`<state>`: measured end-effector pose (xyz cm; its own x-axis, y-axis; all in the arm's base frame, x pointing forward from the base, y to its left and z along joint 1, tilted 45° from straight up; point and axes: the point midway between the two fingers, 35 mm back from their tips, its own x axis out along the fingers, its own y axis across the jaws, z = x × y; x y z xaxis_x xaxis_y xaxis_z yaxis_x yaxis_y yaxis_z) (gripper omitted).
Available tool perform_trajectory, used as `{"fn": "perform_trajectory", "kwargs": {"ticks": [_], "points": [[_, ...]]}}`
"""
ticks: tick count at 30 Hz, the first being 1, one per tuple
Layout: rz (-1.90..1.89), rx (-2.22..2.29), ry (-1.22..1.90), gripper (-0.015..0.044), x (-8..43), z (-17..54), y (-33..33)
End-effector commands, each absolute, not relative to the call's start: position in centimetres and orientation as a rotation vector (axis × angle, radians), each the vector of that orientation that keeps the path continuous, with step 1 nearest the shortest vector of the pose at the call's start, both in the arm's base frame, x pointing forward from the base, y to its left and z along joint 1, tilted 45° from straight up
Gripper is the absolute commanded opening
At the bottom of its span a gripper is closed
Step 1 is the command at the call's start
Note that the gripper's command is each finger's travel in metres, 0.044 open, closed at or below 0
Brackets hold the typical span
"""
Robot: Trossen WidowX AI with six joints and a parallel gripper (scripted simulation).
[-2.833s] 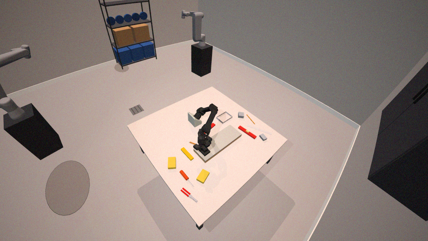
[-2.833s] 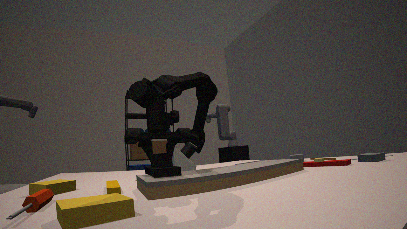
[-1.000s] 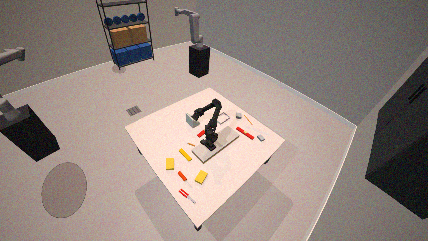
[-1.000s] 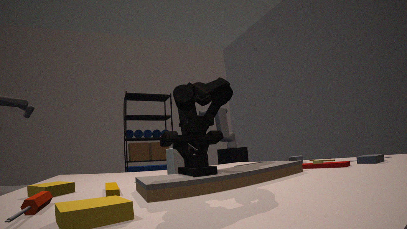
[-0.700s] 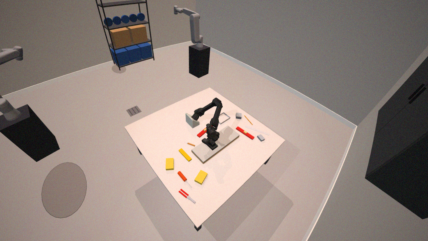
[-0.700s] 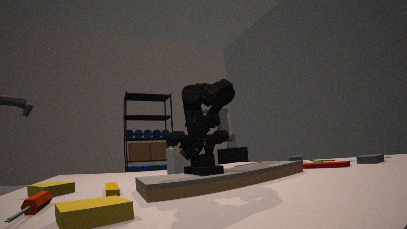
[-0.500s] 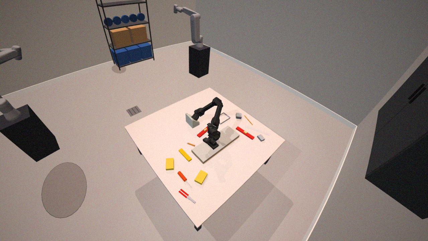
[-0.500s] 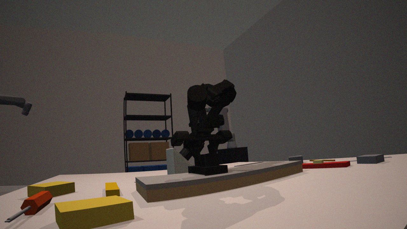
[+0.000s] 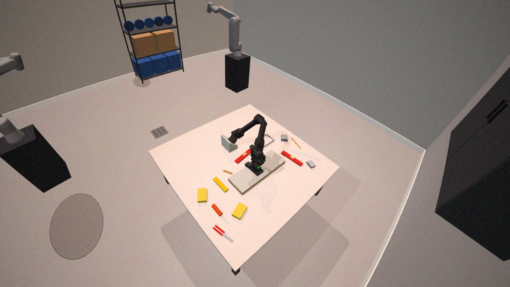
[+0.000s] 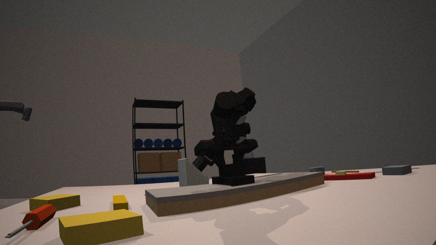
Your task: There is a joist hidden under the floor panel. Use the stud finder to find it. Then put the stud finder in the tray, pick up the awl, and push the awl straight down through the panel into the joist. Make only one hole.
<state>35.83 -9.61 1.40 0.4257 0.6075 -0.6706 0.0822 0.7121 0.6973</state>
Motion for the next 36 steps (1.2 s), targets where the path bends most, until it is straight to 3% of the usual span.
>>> {"fn": "perform_trajectory", "kwargs": {"ticks": [1, 36], "points": [[0.373, 0.738, 1.099, 0.0000, 36.0, 2.2, -8.8], [0.375, 0.741, 1.098, 0.0000, 36.6, 7.7, -3.2]]}}
